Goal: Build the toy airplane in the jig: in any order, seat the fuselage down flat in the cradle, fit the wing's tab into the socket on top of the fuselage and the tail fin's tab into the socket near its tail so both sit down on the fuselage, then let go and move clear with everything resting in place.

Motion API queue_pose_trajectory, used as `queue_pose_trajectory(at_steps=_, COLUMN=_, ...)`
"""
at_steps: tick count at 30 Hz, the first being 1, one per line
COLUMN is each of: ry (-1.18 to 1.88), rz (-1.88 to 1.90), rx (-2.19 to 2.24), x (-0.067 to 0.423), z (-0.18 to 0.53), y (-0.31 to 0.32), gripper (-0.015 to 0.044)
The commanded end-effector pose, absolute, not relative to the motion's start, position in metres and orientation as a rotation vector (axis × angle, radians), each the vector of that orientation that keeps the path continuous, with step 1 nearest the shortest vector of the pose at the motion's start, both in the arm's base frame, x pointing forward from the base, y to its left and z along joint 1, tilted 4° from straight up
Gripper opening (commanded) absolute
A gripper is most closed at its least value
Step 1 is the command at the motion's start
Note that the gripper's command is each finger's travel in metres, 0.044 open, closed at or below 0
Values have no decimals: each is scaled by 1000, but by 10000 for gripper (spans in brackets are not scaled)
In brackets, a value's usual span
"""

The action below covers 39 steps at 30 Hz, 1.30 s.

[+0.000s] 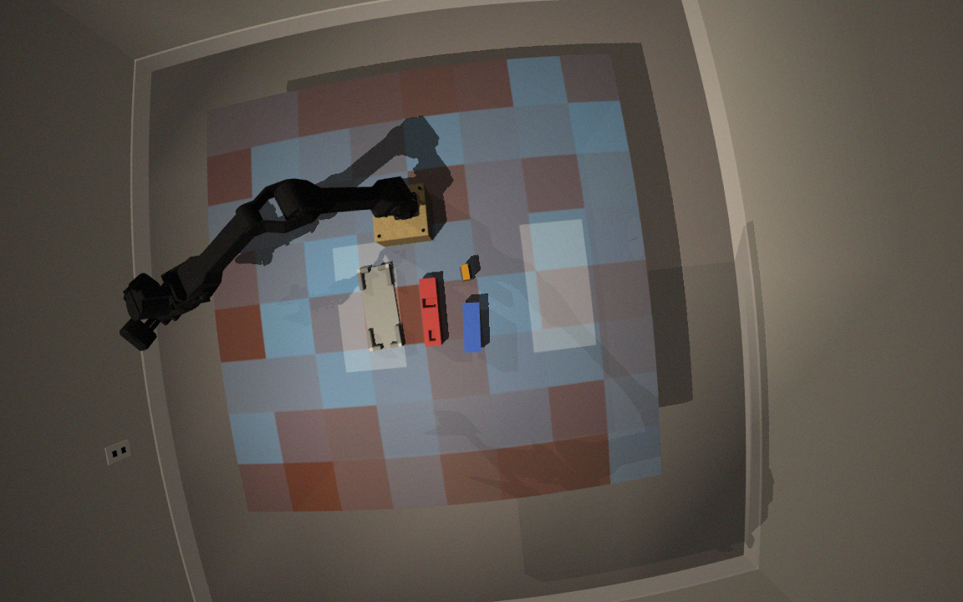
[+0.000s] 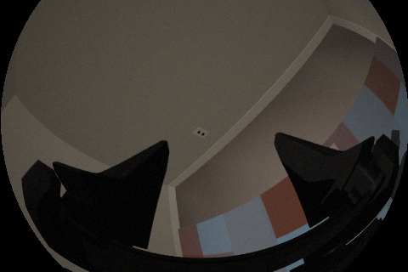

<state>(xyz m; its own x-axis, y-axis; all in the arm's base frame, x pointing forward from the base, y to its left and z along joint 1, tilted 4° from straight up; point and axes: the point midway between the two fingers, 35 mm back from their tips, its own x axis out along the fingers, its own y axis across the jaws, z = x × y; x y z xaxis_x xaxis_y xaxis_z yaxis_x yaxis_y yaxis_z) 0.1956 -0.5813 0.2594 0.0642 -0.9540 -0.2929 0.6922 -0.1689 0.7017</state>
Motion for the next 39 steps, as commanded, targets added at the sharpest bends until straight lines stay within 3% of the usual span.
queue_pose_trajectory(at_steps=1, ry=-394, rz=-1522, rx=878, x=196, z=259, y=-581, gripper=426)
queue_pose_trajectory(at_steps=5, ry=-323, rz=-1499, rx=883, x=213, z=251, y=-570, gripper=440)
queue_pose_trajectory(at_steps=11, ry=-28, rz=-1386, rx=884, x=279, z=213, y=-513, gripper=440)
queue_pose_trajectory(at_steps=23, ry=606, rz=-1028, rx=740, x=382, z=143, y=-336, gripper=440)
queue_pose_trajectory(at_steps=31, ry=985, rz=-729, rx=563, x=394, z=104, y=-204, gripper=440)
queue_pose_trajectory(at_steps=39, ry=1299, rz=-406, rx=330, x=361, z=80, y=-91, gripper=440)
